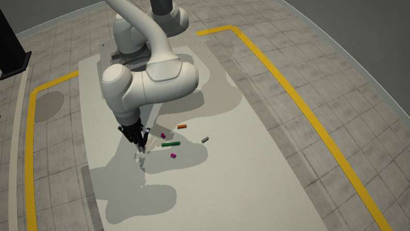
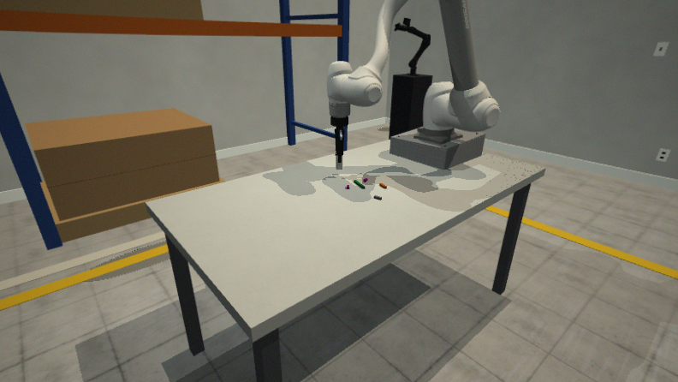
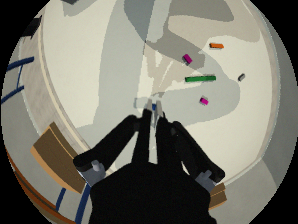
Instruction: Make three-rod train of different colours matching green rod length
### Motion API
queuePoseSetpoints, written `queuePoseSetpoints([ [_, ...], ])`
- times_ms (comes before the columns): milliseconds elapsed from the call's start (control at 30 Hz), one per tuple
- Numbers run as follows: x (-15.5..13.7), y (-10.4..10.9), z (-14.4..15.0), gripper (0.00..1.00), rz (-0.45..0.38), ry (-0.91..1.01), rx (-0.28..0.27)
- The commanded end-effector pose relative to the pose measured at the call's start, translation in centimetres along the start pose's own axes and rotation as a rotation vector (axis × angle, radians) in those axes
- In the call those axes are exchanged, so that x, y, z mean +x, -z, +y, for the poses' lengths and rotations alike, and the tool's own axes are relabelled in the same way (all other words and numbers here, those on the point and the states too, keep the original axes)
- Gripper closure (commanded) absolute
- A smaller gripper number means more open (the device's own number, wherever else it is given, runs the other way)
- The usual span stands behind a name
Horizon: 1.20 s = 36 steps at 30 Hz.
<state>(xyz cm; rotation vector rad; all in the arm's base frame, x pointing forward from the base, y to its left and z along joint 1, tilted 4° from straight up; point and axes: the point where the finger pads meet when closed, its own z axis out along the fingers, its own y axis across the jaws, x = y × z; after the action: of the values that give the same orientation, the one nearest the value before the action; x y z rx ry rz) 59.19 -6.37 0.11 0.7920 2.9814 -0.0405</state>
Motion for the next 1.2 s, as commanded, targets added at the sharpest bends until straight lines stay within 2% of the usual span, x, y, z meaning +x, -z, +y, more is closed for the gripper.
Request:
queuePoseSetpoints([
  [0,0.0,-1.1,0.0,0.97,0.0,0.0,0.0],
  [267,-0.1,-2.7,0.0,0.97,0.0,0.0,0.0],
  [1167,-0.1,-2.8,0.0,0.97,0.0,0.0,0.0],
])
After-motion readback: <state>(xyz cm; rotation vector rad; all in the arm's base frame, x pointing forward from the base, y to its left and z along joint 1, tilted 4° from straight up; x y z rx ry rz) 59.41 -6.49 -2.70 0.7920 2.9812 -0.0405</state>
